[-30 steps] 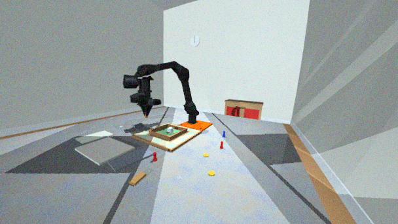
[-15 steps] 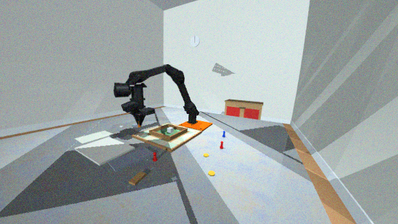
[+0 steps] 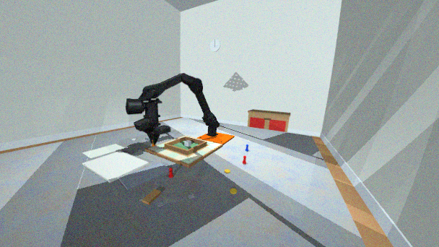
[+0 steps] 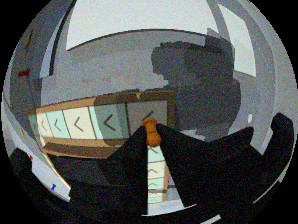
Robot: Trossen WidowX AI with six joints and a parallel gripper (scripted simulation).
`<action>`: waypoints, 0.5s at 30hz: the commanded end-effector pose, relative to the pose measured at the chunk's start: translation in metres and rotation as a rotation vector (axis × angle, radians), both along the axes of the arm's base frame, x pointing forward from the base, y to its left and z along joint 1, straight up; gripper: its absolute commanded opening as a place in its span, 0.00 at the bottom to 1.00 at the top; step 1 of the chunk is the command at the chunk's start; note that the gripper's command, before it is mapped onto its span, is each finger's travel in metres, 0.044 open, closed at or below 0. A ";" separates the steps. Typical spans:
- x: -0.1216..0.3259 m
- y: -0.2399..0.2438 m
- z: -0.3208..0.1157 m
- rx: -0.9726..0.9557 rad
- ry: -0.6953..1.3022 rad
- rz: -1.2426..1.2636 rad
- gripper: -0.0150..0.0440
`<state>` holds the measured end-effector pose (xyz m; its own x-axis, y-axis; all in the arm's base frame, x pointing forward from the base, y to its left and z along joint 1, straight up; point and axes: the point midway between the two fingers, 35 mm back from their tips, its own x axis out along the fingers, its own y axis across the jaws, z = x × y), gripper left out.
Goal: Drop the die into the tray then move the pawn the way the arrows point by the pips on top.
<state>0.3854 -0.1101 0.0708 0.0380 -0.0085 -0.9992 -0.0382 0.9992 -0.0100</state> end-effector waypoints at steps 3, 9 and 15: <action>0.000 0.000 -0.008 0.001 0.001 -0.006 0.25; 0.001 0.000 -0.011 0.000 -0.001 0.000 0.30; 0.001 0.000 -0.011 0.000 -0.001 0.000 0.57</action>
